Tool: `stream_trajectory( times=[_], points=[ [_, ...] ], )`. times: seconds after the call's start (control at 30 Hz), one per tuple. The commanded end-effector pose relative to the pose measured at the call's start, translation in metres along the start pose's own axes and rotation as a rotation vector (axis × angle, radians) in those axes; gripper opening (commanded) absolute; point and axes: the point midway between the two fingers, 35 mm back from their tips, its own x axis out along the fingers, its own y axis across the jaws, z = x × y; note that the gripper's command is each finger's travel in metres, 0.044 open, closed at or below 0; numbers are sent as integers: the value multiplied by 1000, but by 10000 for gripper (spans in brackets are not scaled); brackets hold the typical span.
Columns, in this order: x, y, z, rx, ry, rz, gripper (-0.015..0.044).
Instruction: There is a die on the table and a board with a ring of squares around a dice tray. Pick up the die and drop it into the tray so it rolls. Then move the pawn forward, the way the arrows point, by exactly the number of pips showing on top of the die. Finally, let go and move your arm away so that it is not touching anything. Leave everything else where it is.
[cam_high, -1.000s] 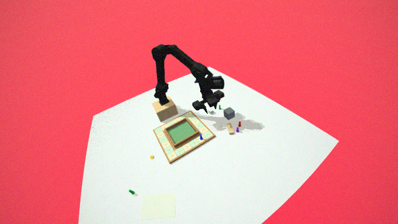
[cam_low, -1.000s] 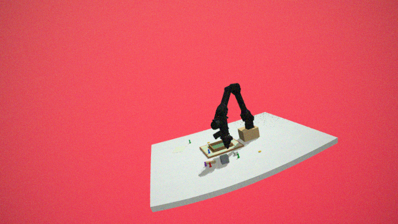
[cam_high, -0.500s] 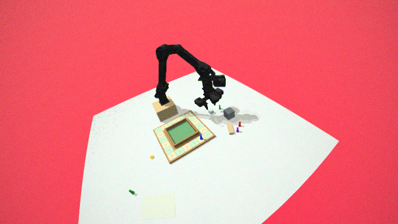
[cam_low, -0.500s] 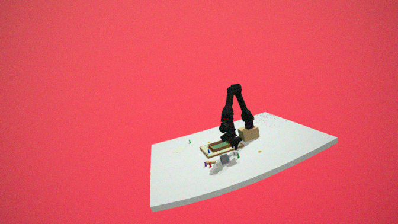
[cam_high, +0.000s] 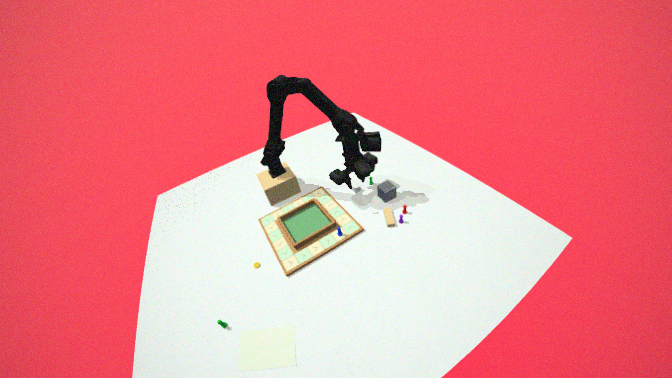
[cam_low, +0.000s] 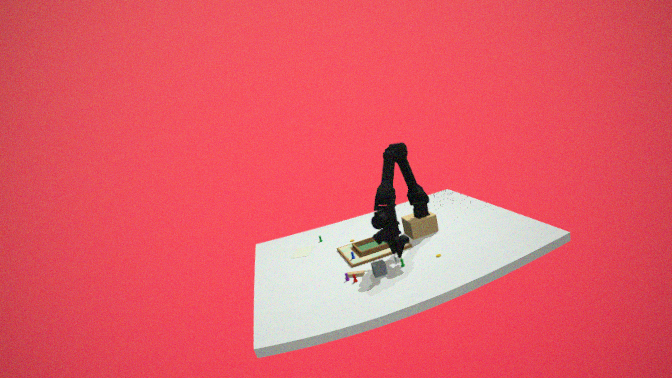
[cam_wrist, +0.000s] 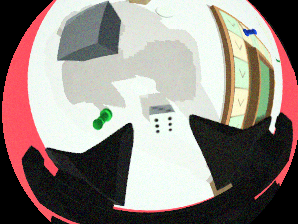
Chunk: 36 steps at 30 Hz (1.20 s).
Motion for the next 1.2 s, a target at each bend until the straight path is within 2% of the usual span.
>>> stream_trajectory(
  times=[0.0,0.23,0.47,0.67,0.73,0.87,1.17],
  points=[
    [10,-2,-3,4,10,-5,275],
    [18,-2,-4,4,10,-5,275],
    [18,-2,-4,4,10,-5,91],
    [18,-2,-4,4,10,-5,51],
    [18,-2,-4,3,10,-5,0],
    [1,0,-2,-9,8,-8,0],
    [-66,2,-5,-17,7,-10,0]
  ],
)
